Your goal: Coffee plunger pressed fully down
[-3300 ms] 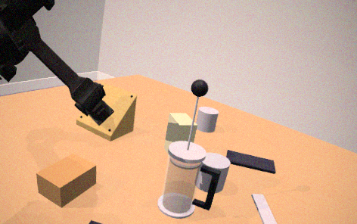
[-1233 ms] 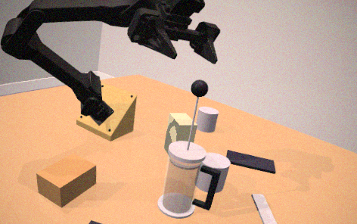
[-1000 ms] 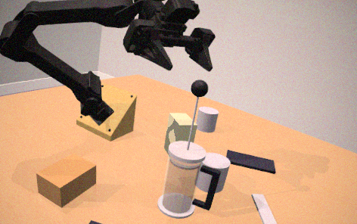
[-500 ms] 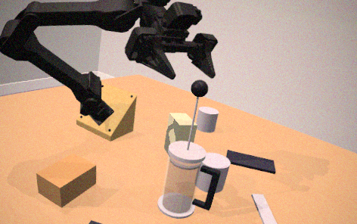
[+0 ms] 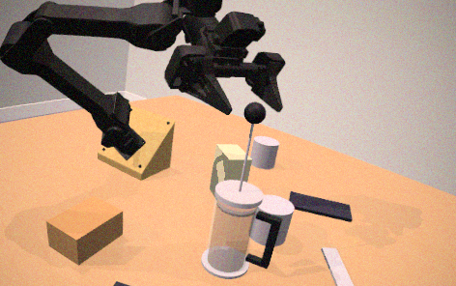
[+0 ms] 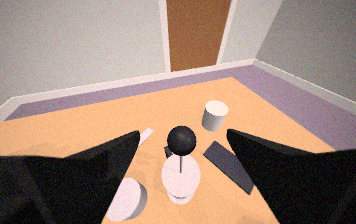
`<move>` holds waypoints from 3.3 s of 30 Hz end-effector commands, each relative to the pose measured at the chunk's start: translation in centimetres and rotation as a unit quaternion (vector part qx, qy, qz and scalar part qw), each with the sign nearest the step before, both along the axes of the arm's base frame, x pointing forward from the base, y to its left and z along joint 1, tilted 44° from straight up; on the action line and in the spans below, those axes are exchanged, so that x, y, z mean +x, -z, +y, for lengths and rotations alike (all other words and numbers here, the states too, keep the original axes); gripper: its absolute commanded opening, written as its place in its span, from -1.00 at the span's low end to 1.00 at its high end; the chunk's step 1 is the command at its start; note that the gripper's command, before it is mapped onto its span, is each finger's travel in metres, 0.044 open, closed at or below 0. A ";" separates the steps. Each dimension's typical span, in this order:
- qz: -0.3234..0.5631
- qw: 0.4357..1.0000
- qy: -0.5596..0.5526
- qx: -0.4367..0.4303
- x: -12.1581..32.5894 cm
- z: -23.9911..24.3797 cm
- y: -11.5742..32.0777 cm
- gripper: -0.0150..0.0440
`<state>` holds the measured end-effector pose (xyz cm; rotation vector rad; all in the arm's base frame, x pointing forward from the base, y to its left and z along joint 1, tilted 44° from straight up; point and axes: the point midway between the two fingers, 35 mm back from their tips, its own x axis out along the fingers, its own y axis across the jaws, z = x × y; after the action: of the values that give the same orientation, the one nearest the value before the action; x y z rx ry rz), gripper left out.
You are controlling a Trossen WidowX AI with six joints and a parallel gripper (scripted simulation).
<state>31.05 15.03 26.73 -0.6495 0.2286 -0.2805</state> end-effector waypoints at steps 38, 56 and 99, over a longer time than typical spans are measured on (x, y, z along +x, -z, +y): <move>0.004 1.000 -0.003 -0.002 1.1 -1.4 2.0 -0.08; 0.004 1.000 -0.003 -0.002 2.0 -3.2 4.2 -0.08; 0.000 1.000 -0.003 -0.004 3.6 -6.0 6.5 -0.08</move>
<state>34.59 9.37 20.50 -0.6451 0.2133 -0.2681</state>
